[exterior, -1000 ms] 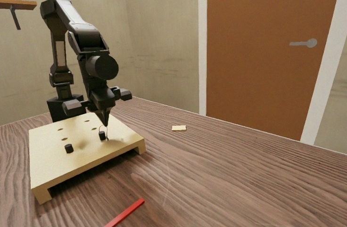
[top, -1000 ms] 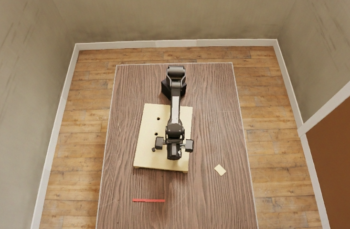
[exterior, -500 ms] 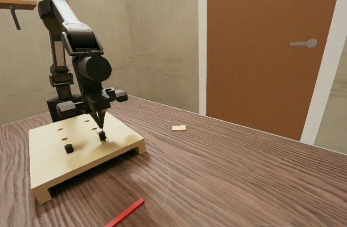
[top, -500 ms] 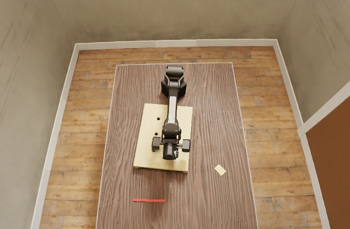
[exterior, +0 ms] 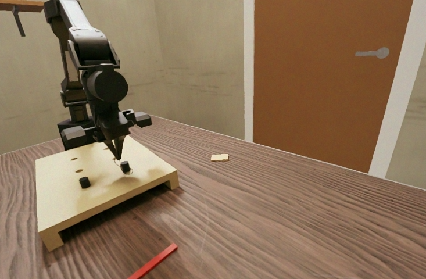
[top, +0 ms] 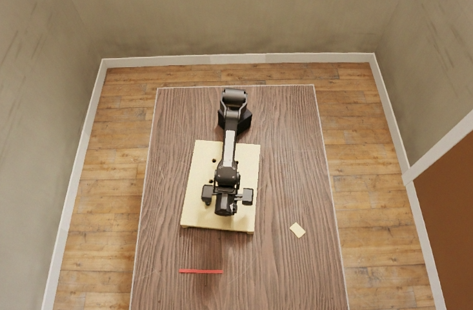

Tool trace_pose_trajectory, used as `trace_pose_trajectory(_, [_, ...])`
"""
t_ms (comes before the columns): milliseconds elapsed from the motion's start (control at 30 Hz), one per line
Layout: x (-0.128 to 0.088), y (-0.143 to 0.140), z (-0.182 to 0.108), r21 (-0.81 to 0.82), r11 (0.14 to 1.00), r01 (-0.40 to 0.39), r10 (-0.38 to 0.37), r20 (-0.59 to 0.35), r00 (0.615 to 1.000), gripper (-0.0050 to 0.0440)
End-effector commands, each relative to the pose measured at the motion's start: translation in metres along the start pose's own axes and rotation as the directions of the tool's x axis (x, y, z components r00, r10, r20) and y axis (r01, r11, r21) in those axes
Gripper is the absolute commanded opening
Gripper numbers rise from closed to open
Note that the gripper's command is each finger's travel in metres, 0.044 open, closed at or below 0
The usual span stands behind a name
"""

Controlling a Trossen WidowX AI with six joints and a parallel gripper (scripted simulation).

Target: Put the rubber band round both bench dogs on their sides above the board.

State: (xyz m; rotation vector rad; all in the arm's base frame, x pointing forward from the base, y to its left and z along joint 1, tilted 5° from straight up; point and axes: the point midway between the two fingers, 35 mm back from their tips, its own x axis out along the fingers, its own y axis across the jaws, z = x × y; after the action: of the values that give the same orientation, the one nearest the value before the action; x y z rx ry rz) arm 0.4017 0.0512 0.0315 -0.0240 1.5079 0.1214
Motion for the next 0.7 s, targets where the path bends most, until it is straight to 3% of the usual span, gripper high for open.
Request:
trace_pose_trajectory(0, [-0.008,-0.006,0.002,0.000,1.000,-0.003,0.003,0.021,1.000,-0.0050])
trace_pose_trajectory(667, [0.003,-0.022,0.000,0.001,1.000,-0.002,0.002,0.004,1.000,-0.0050])
